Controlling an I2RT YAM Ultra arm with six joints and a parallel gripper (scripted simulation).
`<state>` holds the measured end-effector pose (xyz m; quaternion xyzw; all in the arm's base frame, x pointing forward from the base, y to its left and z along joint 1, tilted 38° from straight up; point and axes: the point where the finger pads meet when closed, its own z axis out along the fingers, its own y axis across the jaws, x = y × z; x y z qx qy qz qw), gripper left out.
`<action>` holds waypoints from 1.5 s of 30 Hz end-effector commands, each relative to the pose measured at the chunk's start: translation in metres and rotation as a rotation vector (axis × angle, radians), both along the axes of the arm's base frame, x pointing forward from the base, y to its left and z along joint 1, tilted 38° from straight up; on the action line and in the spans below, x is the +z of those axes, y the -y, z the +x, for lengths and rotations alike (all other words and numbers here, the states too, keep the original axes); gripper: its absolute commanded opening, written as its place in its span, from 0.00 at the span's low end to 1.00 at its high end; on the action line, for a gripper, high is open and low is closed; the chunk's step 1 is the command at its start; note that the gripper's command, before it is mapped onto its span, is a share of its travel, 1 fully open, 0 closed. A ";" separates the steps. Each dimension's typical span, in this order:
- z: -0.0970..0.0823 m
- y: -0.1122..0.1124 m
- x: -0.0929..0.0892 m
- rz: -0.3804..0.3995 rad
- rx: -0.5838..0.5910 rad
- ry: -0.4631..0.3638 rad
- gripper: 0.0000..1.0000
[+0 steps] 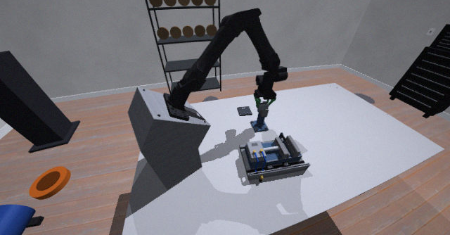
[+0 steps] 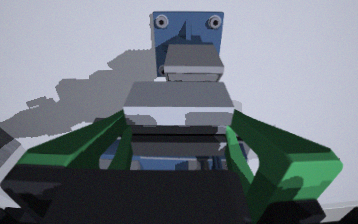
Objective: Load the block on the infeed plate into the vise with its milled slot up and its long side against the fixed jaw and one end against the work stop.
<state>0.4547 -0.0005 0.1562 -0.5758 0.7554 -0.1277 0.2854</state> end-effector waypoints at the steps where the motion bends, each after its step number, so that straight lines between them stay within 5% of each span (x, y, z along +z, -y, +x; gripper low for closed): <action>1: -0.003 0.006 0.021 0.002 -0.005 0.048 0.00; 19: -0.005 0.007 0.036 -0.001 -0.004 0.063 0.00; 45: -0.034 0.013 0.070 -0.002 -0.004 0.063 0.00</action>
